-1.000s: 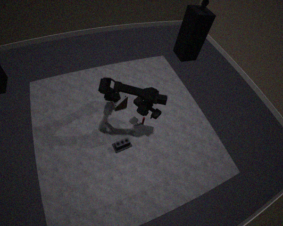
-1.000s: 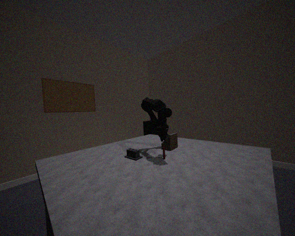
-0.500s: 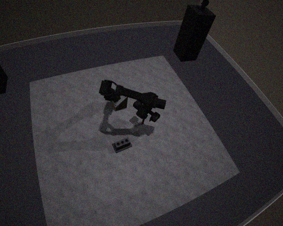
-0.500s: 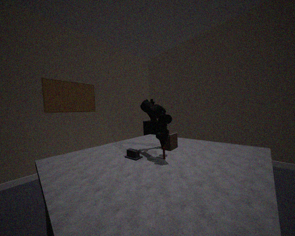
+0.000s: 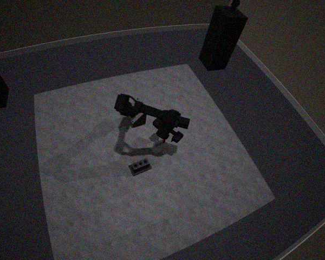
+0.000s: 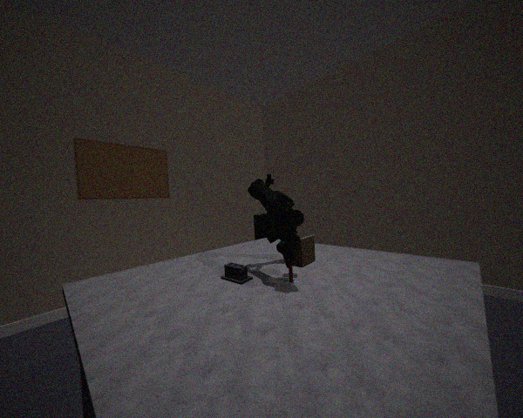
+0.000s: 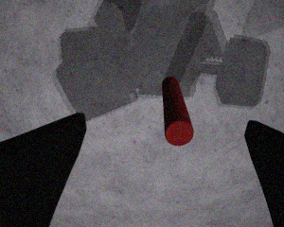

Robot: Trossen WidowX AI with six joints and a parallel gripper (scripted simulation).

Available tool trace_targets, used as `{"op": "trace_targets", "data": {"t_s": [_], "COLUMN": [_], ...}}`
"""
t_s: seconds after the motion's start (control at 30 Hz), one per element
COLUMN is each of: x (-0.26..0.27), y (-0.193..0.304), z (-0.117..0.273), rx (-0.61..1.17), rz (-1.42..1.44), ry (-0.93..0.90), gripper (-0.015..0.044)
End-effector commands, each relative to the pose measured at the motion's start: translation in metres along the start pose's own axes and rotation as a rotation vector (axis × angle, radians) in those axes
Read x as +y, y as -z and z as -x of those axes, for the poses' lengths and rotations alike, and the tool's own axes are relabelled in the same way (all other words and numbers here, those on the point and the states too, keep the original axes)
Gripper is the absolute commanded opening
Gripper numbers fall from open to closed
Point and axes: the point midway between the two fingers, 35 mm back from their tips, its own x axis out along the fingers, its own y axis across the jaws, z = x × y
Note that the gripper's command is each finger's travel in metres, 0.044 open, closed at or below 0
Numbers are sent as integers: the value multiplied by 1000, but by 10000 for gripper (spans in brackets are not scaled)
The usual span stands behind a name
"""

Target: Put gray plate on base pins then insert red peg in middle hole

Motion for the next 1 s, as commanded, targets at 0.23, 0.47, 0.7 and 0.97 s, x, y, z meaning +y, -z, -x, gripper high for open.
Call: {"op": "trace_targets", "data": {"t_s": [0.23, 0.47, 0.7, 0.97], "x": [-4, -5, -5, -5], "y": [-1, -1, -1, -1], "z": [-20, -30, -30, -30], "rx": [-8, -9, -9, -9], "rz": [10, 10, 10, 10], "ry": [11, 11, 11, 11], "gripper": [440, 440, 282, 73]}}
